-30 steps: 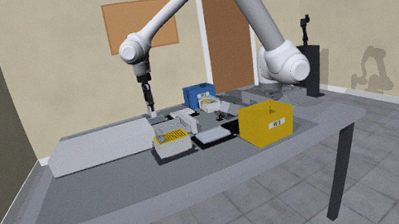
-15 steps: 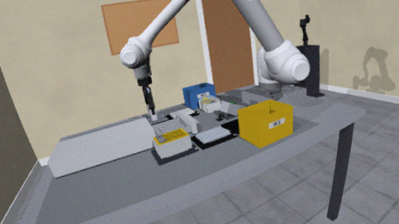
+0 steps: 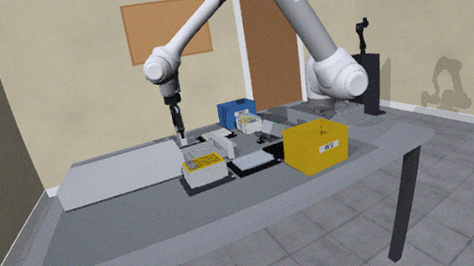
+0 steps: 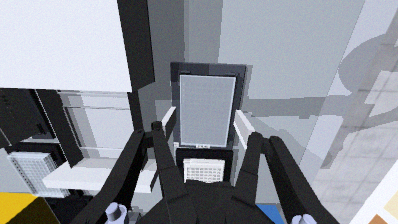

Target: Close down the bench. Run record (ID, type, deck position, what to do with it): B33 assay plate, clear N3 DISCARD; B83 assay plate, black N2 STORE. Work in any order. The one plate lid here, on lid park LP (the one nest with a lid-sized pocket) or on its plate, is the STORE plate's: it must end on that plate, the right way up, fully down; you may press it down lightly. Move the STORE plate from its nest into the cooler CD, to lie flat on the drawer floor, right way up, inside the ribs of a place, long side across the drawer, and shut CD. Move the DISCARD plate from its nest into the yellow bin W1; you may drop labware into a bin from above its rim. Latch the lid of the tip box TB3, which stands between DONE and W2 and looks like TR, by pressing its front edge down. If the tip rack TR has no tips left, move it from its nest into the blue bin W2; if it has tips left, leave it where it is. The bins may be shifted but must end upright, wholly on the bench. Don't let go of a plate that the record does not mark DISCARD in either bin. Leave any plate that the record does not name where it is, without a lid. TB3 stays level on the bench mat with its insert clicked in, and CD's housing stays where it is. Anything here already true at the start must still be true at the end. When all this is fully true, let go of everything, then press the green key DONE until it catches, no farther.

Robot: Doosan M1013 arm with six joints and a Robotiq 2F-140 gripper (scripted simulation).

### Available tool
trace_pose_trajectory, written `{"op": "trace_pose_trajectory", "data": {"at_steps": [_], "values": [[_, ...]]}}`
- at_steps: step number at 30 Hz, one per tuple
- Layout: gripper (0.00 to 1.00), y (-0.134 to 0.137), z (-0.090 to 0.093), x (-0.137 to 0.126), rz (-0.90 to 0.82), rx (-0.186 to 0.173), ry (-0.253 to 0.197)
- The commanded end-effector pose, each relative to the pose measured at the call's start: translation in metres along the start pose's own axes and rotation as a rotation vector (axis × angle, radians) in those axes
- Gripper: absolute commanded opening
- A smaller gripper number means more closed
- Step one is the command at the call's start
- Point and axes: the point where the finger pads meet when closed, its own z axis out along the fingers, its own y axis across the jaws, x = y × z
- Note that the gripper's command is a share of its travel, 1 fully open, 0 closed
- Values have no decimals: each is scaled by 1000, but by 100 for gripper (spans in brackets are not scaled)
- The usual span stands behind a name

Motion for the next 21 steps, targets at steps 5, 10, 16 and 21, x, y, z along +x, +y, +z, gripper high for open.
{"op": "trace_pose_trajectory", "data": {"at_steps": [5,10,16,21], "values": [[66,0,7,0,0,0,0],[66,0,14,0,0,0,0],[66,0,17,0,0,0,0],[66,0,17,0,0,0,0]]}}
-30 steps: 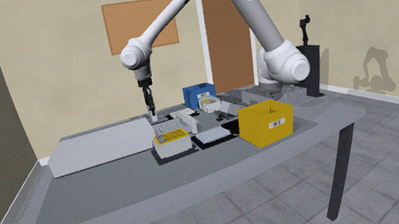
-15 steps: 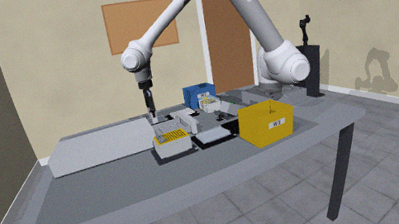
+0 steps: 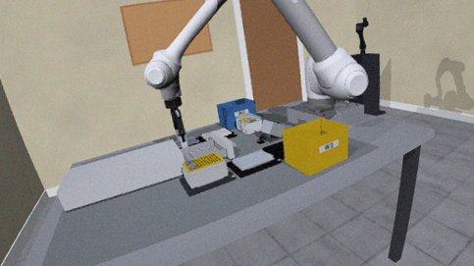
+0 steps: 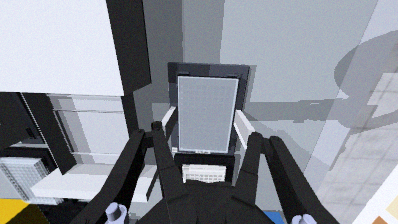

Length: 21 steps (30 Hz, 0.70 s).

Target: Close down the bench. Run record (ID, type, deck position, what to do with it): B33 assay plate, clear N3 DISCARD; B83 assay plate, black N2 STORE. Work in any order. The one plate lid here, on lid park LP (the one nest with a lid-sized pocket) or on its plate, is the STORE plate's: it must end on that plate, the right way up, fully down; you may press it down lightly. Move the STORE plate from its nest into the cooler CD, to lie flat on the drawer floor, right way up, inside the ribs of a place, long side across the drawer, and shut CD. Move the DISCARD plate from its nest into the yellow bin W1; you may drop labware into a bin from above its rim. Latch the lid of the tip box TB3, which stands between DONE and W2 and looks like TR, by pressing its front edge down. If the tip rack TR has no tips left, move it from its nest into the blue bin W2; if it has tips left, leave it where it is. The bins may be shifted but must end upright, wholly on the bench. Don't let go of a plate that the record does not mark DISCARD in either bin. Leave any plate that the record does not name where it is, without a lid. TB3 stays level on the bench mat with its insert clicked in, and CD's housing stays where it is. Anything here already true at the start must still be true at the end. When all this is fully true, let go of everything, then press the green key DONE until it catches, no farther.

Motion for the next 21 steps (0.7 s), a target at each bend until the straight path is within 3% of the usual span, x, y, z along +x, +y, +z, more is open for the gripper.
{"op": "trace_pose_trajectory", "data": {"at_steps": [1,21], "values": [[66,0,0,0,0,0,0],[58,0,0,0,0,0,0]]}}
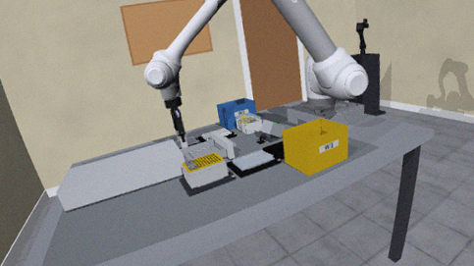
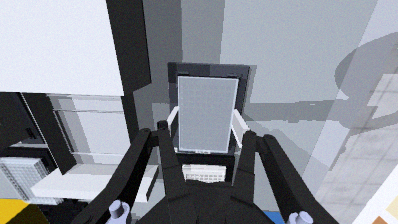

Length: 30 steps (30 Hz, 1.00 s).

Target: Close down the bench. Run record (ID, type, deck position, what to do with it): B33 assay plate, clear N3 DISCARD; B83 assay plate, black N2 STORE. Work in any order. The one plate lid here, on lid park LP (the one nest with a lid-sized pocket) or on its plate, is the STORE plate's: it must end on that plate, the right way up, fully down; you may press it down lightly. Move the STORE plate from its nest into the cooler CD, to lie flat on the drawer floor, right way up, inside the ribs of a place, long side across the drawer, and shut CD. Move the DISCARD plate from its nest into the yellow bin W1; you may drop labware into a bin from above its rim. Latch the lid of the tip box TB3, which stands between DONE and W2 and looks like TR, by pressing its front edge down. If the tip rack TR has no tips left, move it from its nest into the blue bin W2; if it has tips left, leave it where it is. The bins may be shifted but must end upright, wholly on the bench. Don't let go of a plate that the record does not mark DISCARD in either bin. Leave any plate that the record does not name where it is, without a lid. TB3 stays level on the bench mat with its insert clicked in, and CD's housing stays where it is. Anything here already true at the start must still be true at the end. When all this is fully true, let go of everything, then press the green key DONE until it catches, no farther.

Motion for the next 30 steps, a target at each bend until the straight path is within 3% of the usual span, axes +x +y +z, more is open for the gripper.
{"op": "trace_pose_trajectory", "data": {"at_steps": [1,6,7,30], "values": [[57,0,0,0,0,0,0],[55,0,0,0,0,0,0],[0,0,0,0,0,0,0],[0,0,0,0,0,0,0]]}}
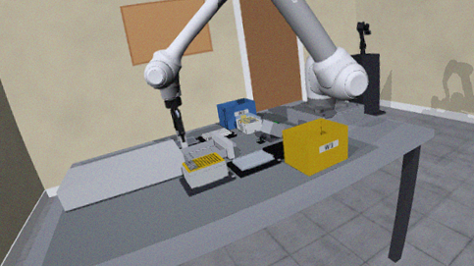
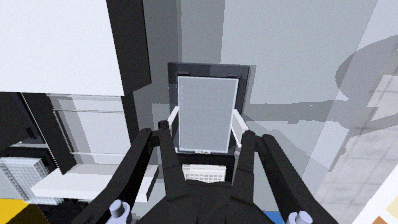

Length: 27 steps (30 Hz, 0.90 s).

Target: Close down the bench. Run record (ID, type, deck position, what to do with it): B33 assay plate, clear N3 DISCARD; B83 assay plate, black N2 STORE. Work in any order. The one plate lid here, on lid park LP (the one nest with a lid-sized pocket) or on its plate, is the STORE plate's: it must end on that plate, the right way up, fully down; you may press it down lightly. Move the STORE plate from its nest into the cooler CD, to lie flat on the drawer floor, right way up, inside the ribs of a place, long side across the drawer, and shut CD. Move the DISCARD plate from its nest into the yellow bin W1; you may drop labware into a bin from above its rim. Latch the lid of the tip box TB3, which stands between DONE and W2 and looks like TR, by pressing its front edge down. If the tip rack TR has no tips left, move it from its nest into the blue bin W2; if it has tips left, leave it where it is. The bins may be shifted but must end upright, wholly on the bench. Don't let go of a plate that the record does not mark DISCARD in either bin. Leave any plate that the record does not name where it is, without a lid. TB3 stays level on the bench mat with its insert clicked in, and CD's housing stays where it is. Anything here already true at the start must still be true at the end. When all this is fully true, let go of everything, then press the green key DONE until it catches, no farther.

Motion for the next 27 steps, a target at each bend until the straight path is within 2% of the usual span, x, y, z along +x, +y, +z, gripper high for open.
{"op": "trace_pose_trajectory", "data": {"at_steps": [1,27], "values": [[0,0,0,0,0,0,0],[0,0,-7,0,0,0,0]]}}
